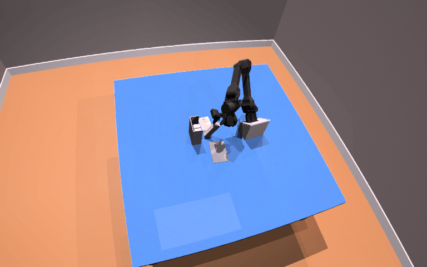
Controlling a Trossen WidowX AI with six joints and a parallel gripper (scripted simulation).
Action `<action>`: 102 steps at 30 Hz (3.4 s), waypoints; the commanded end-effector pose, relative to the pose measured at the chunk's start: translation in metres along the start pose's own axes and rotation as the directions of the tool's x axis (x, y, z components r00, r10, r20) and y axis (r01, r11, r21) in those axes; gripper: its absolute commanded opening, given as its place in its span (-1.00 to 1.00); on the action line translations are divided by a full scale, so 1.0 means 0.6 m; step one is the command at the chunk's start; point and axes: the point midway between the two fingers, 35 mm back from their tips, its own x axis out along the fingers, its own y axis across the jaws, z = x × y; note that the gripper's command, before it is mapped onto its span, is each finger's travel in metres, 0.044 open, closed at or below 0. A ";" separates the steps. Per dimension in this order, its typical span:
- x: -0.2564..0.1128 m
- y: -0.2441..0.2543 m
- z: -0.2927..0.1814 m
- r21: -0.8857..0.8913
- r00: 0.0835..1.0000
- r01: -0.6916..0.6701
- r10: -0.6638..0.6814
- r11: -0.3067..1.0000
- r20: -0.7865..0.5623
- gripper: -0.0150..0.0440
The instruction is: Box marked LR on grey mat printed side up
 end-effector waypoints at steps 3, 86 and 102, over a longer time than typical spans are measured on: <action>0.003 -0.007 0.001 -0.002 0.999 -0.037 0.037 0.999 0.000 0.33; -0.003 -0.123 0.001 -0.008 0.905 -0.426 0.426 0.904 -0.002 0.33; 0.006 -0.133 0.001 0.001 0.881 -0.474 0.474 0.881 0.003 0.33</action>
